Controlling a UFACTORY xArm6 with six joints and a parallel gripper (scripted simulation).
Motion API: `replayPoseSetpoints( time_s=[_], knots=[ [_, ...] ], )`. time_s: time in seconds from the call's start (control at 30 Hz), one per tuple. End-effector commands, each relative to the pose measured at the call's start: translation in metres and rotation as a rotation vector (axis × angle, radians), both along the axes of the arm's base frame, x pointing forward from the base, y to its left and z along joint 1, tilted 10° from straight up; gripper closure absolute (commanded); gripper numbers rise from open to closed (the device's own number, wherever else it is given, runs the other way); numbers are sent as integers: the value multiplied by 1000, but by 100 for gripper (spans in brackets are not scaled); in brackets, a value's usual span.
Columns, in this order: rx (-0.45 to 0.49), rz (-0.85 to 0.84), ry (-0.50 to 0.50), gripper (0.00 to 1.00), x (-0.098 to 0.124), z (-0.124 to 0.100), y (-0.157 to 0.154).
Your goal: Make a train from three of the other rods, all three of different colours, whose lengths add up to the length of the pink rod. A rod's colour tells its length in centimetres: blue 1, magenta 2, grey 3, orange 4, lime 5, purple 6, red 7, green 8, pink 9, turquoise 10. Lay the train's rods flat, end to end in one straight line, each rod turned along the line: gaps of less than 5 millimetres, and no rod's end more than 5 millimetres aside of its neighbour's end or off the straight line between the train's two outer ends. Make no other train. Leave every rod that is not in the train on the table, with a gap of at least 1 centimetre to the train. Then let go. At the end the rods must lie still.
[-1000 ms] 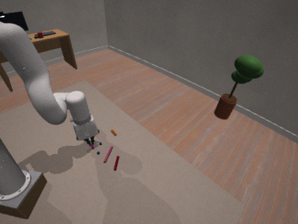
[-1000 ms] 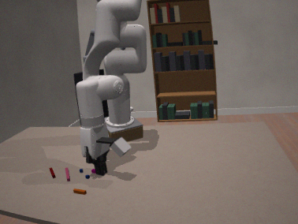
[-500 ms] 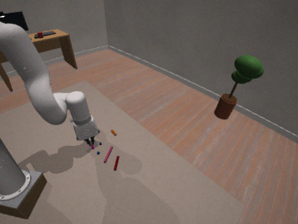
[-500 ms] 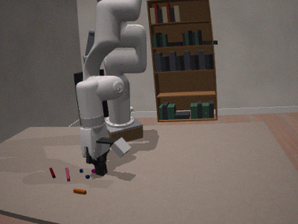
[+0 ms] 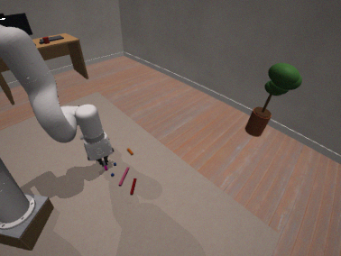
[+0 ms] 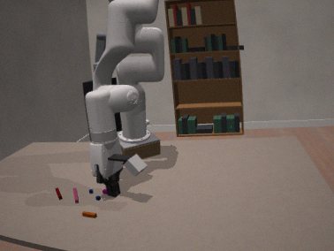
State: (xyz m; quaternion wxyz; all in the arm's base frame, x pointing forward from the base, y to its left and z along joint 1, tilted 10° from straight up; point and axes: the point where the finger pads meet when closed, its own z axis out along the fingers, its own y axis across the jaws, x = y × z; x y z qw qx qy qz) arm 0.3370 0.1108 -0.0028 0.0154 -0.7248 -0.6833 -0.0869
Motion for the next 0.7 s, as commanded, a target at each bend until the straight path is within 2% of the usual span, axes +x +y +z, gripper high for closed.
replayPoseSetpoints(
  time_s=[0.0, 0.23, 0.27, 0.33, 0.37, 0.43, 0.47, 0.63, 0.67],
  knots=[
    [1, 0, -3, 96, 1, 1, 0],
    [1, 0, -3, 96, 1, 1, 0],
    [1, 0, -3, 92, 1, 1, 0],
    [1, 0, -3, 92, 1, 1, 0],
    [1, 0, -3, 88, 1, 1, 0],
    [1, 0, -3, 88, 1, 1, 0],
    [1, 0, -3, 84, 1, 1, 0],
    [1, 0, -3, 80, 1, 1, 0],
    [1, 0, -3, 76, 1, 1, 0]
  ],
)
